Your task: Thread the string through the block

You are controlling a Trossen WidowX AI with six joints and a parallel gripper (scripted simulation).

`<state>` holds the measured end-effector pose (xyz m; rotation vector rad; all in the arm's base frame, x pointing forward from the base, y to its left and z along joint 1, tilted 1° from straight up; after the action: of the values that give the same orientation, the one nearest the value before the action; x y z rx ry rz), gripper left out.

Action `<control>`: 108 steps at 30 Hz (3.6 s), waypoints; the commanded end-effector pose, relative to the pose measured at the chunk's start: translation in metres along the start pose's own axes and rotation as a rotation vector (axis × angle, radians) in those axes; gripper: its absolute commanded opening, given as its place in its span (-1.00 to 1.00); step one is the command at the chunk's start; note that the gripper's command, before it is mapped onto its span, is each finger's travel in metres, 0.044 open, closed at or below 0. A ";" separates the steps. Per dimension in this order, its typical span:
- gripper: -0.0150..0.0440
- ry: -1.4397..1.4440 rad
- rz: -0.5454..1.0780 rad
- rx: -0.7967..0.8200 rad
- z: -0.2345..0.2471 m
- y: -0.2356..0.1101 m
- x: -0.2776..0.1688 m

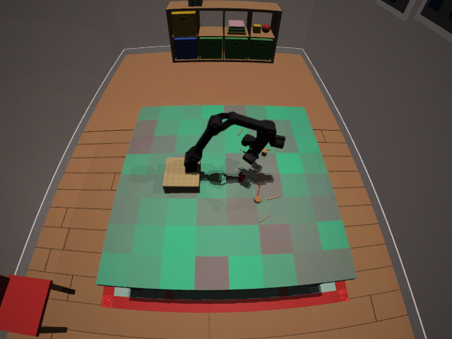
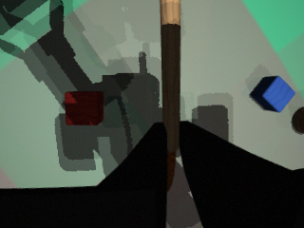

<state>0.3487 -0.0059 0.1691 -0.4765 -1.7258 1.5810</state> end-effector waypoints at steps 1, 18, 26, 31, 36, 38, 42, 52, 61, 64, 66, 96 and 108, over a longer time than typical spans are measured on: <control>-0.49 -0.135 0.007 0.045 -0.006 0.000 -0.002; -0.49 -0.552 0.065 0.162 -0.022 -0.002 -0.002; -0.49 -0.583 0.075 0.178 -0.024 -0.003 -0.002; -0.49 -0.416 0.091 0.173 -0.024 -0.003 -0.002; -0.49 -0.244 0.108 0.166 -0.024 -0.003 -0.002; -0.49 -0.175 0.115 0.163 -0.025 -0.003 -0.002; -0.49 -0.037 0.128 0.156 -0.025 -0.003 -0.002; -0.49 0.308 0.160 0.135 -0.026 -0.003 -0.002; -0.49 0.619 0.188 0.112 -0.026 -0.003 -0.002; -0.49 0.722 0.197 0.103 -0.027 -0.003 -0.002; -0.49 0.791 0.202 0.096 -0.027 -0.003 -0.002; -0.49 1.823 0.276 -0.034 -0.029 -0.003 -0.003; -0.49 2.235 0.293 -0.102 -0.030 -0.003 -0.003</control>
<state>0.3721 0.0124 0.1706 -1.6064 0.0132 0.3323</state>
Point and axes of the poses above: the point midway between the two fingers, 35 mm back from their tips, its own y axis out along the fingers, its own z axis across the jaws, x = y × z, the point moved 5 cm from there along -y, back along the fingers, and after that the axes turned 12 degrees about y, right-handed, at the moved point
